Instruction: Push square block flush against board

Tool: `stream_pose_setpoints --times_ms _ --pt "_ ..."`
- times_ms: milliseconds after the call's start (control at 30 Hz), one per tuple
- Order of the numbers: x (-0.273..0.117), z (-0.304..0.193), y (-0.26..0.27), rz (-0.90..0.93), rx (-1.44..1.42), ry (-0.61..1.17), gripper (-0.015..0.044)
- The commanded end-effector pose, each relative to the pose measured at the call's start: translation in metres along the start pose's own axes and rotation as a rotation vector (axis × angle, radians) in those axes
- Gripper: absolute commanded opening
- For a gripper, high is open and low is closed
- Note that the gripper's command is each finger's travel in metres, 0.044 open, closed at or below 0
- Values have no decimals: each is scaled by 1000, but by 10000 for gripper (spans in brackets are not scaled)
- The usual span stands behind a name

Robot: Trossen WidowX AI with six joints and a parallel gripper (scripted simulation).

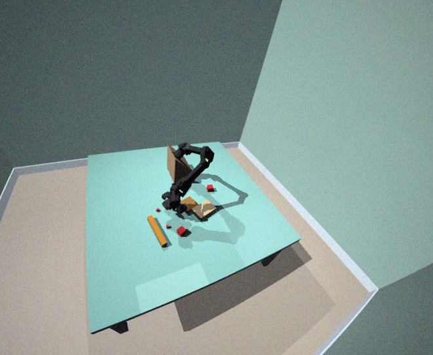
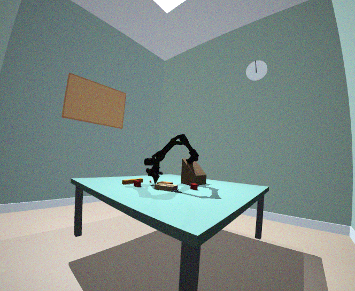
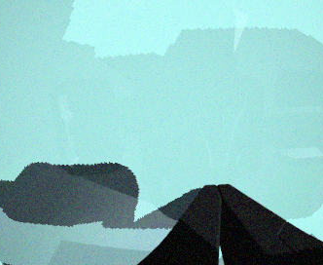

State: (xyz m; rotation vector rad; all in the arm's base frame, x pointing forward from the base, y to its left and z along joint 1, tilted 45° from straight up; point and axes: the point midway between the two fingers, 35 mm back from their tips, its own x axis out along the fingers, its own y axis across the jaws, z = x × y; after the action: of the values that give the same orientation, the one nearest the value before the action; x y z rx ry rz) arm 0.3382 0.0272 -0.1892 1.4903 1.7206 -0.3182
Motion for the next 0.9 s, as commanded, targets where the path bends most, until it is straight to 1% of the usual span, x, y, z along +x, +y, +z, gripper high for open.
stream_pose_setpoints --times_ms 0,33,67,133,200,400,533,767,800,867 --pt "-1 7 0 1 -2 -4 0" --pt "-3 2 0 1 0 -1 0" --pt "-13 2 1 0 0 -3 0" --pt "-44 2 1 0 -2 -7 0" --pt "-57 2 0 0 -3 -7 0" --pt "-53 2 4 12 6 -9 0" --pt "-56 -25 29 2 96 -6 0" --pt "-56 -26 30 1 102 -6 0" --pt "-53 -26 30 1 102 -6 0" --pt "-28 -26 31 1 102 -5 0"
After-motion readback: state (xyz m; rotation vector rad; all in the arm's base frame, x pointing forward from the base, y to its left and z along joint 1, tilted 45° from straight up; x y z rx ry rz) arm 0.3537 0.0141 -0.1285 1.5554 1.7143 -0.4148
